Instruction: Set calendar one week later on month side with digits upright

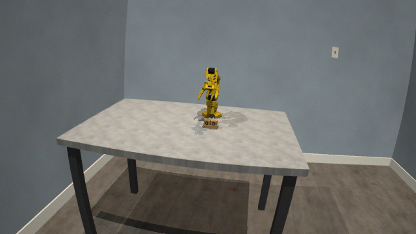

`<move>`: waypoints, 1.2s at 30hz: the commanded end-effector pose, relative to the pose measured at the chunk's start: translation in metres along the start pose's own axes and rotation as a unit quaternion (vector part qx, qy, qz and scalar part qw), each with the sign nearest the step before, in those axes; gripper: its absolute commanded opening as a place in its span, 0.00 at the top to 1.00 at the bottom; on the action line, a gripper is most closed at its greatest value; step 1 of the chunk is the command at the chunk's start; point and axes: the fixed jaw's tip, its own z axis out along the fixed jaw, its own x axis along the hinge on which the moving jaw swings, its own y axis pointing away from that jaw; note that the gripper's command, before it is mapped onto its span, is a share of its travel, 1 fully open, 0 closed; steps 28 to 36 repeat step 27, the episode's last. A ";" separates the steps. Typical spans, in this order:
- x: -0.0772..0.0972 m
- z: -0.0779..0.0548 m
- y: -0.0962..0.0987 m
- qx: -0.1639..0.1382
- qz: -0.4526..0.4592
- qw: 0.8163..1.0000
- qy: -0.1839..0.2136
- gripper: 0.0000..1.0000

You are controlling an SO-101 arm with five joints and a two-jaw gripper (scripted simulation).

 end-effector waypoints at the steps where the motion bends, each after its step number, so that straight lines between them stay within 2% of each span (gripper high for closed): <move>1: -0.001 -0.003 -0.002 0.003 0.028 1.000 -0.014 0.64; 36: 0.000 -0.004 -0.002 0.004 0.039 0.999 -0.017 0.64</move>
